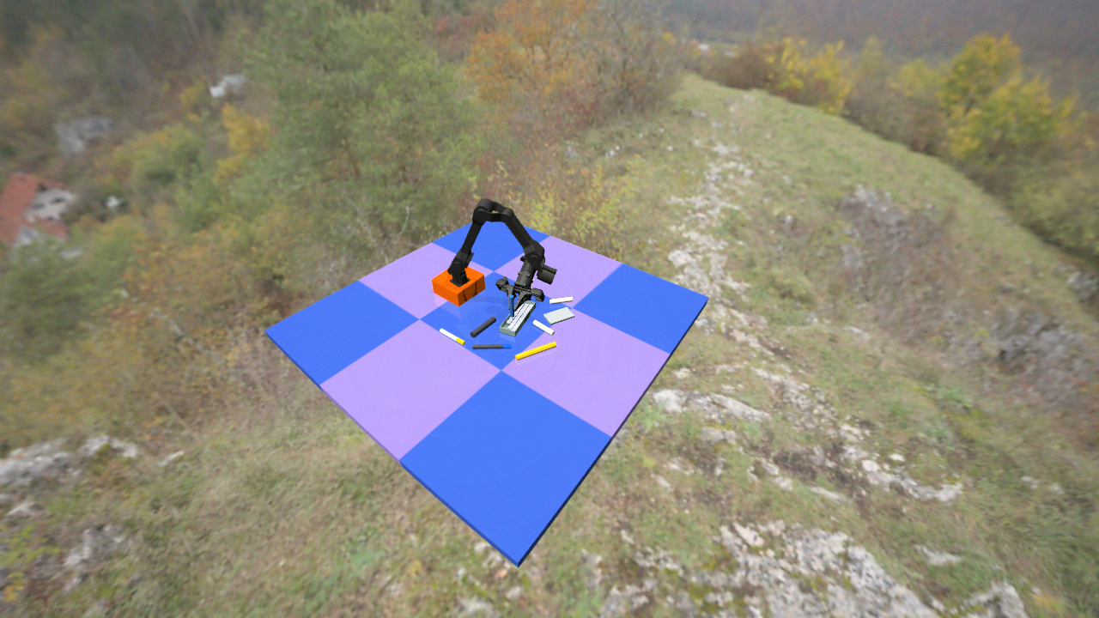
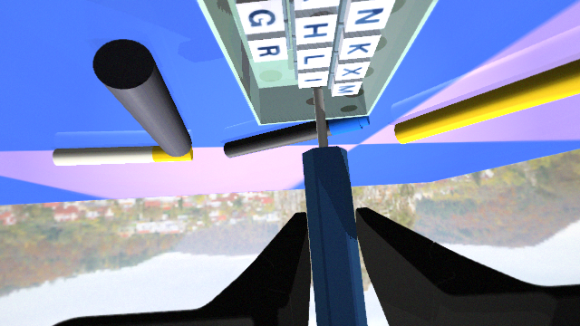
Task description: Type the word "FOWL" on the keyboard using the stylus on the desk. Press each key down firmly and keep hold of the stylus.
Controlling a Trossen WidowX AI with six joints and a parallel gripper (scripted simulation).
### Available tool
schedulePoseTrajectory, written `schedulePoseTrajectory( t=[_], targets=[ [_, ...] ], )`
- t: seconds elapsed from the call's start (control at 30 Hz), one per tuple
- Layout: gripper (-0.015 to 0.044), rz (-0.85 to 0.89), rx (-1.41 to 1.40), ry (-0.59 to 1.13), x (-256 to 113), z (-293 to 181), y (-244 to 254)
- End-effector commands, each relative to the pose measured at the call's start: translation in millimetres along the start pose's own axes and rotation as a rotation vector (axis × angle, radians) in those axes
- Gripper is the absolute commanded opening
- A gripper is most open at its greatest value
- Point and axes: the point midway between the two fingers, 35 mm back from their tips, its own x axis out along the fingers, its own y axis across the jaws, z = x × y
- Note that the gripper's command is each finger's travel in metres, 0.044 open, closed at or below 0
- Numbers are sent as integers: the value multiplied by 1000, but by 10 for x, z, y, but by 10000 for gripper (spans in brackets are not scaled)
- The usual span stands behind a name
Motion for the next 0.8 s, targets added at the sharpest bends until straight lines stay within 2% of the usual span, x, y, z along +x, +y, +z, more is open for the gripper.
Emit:
schedulePoseTrajectory(
  t=[0.0, 0.77],
  targets=[
    [81, -1, -5, 5, 17, 19, 0],
    [81, -1, -5, 5, 82, 128, 1]
  ],
)
